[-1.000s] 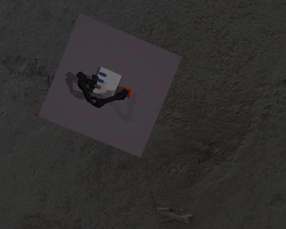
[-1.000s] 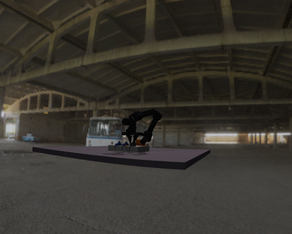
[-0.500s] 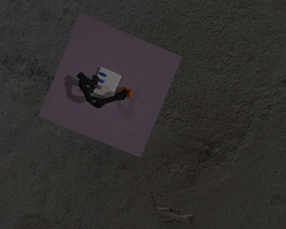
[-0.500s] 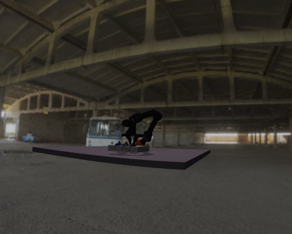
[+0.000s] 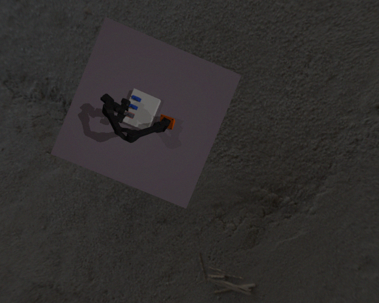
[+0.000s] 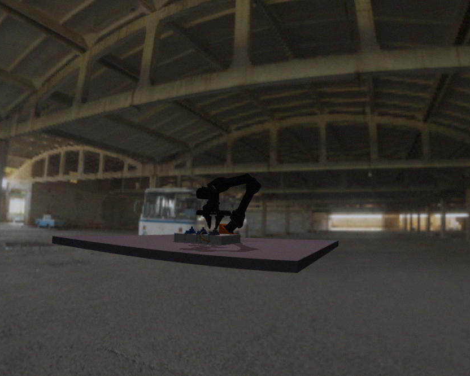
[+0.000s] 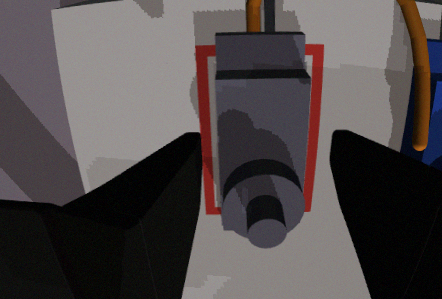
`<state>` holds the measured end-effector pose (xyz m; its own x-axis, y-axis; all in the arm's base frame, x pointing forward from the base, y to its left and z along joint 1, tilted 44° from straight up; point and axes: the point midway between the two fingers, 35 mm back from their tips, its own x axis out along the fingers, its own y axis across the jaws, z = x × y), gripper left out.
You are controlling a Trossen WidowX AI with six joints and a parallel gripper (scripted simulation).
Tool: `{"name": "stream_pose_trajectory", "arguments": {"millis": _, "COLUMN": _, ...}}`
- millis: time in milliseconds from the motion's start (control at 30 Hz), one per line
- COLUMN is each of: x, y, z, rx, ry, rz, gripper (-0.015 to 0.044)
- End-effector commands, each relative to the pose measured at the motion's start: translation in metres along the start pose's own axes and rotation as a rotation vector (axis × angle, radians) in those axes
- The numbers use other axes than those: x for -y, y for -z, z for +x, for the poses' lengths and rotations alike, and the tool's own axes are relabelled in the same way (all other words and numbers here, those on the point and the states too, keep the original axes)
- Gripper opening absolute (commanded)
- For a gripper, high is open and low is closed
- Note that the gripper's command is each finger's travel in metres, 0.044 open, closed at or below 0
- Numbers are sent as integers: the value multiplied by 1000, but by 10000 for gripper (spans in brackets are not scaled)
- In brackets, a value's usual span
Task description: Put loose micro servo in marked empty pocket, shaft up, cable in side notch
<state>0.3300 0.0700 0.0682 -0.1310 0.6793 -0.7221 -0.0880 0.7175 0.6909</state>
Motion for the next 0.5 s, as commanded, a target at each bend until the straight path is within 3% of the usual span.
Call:
{"name": "stream_pose_trajectory", "arguments": {"millis": 0, "x": 0, "y": 0, "z": -10, "rx": 2, "ry": 4, "rz": -7, "gripper": 187}}
{"name": "stream_pose_trajectory", "arguments": {"millis": 33, "x": 0, "y": 0, "z": -10, "rx": 2, "ry": 4, "rz": -7, "gripper": 187}}
{"name": "stream_pose_trajectory", "arguments": {"millis": 167, "x": 3, "y": 17, "z": -21, "rx": 7, "ry": 8, "rz": 0, "gripper": 292}}
{"name": "stream_pose_trajectory", "arguments": {"millis": 333, "x": 5, "y": 83, "z": -63, "rx": -1, "ry": 12, "rz": 1, "gripper": 424}}
{"name": "stream_pose_trajectory", "arguments": {"millis": 467, "x": 2, "y": 108, "z": -73, "rx": -5, "ry": 6, "rz": -1, "gripper": 440}}
